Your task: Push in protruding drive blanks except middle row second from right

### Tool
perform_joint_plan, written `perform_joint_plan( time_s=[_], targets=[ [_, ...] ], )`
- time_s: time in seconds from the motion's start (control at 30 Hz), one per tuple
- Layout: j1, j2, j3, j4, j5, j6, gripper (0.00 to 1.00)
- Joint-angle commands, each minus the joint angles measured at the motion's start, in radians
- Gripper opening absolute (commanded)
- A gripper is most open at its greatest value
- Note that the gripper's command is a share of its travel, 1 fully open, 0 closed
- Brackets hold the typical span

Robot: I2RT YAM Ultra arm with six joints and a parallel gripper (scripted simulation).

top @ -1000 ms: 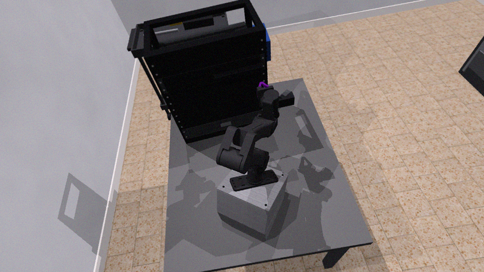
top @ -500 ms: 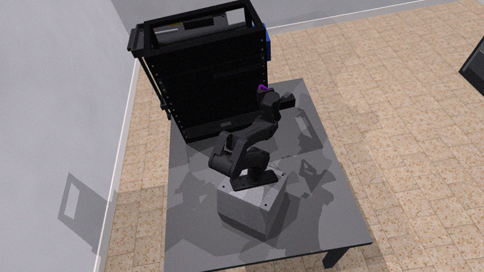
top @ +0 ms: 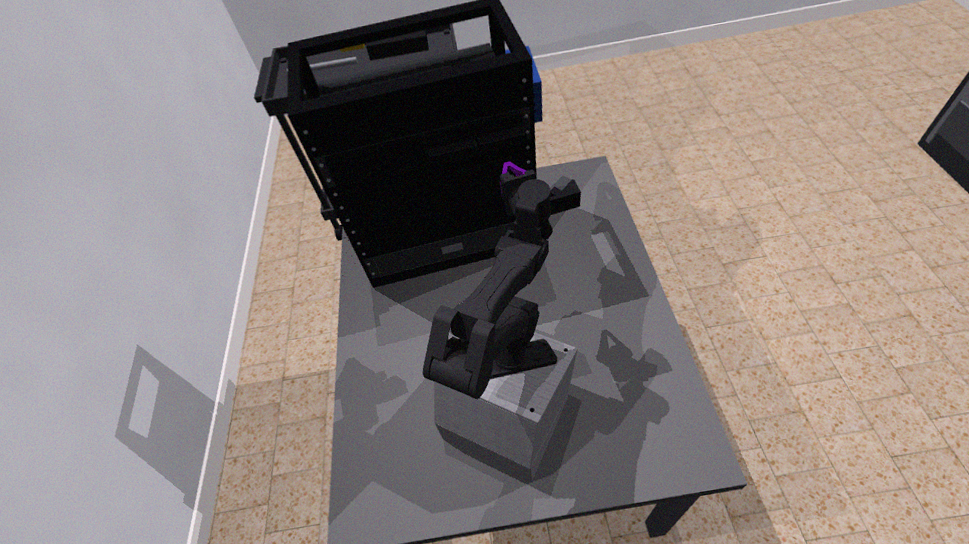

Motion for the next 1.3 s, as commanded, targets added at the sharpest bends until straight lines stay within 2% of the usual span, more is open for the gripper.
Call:
perform_joint_plan(
  time_s=[0.0, 0.07, 0.17, 0.27, 0.5, 0.67, 0.87, 1.27],
  targets=[
    [0.022, -0.021, 0.034, -0.085, 0.044, -0.033, 0.0],
    [0.04, 0.024, 0.038, -0.088, 0.061, -0.044, 0.0],
    [0.053, 0.033, 0.04, -0.085, 0.074, -0.049, 0.0],
    [0.108, 0.076, 0.051, -0.052, 0.126, -0.069, 0.0],
    [0.259, 0.244, 0.099, 0.049, 0.266, -0.12, 0.0],
    [0.324, 0.335, 0.127, 0.105, 0.334, -0.139, 0.0],
    [0.34, 0.359, 0.133, 0.125, 0.353, -0.145, 0.0],
    [0.338, 0.36, 0.134, 0.13, 0.355, -0.147, 0.0]
  ],
)
